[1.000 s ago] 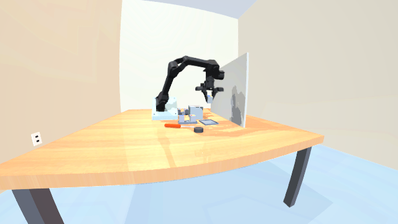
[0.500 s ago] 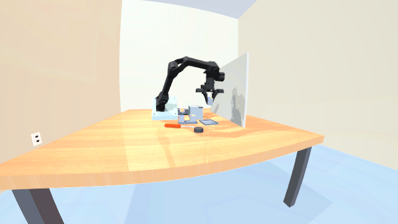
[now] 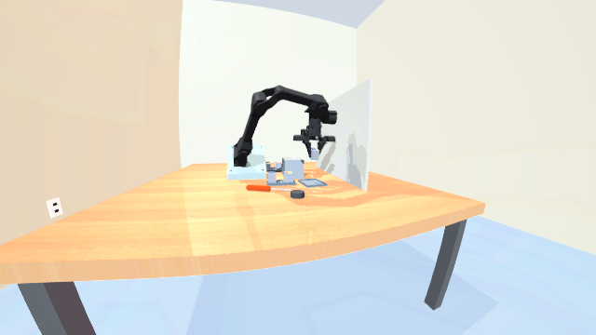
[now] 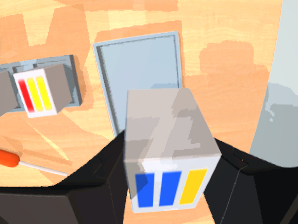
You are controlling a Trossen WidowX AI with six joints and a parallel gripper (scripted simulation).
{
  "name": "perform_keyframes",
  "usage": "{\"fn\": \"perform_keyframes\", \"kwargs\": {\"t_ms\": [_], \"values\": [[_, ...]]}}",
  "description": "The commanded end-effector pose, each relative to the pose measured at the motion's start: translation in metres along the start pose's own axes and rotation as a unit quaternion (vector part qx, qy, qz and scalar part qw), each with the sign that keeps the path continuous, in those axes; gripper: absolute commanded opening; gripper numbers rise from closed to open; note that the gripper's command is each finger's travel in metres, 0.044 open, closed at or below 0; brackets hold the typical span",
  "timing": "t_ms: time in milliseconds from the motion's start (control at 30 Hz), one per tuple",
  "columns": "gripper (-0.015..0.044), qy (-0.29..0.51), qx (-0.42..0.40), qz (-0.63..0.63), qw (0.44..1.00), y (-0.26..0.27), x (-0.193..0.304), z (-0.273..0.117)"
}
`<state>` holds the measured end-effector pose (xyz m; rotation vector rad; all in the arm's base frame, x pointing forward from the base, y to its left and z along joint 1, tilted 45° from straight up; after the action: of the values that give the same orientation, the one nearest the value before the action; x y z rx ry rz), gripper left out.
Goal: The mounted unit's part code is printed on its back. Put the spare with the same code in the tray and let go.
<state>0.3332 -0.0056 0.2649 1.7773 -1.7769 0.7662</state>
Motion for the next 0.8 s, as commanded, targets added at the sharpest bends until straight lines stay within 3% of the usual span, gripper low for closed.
{"fn": "perform_keyframes", "kwargs": {"t_ms": [0, 767], "values": [[0.0, 0.002, -0.001, -0.002, 1.0, 0.0, 0.0, 0.004], [0.0, 0.002, -0.001, -0.002, 1.0, -0.001, 0.0, 0.023]]}}
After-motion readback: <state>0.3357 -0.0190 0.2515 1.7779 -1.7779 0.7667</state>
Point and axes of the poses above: the point midway between the two fingers, 35 mm back from their tips, its own z axis out along the fingers, its own y axis across the jaws, x = y × z, the point moved 10 cm from there along -z, back along the fingers, and after that the axes turned 3 degrees about -z, right-handed, at the moved point
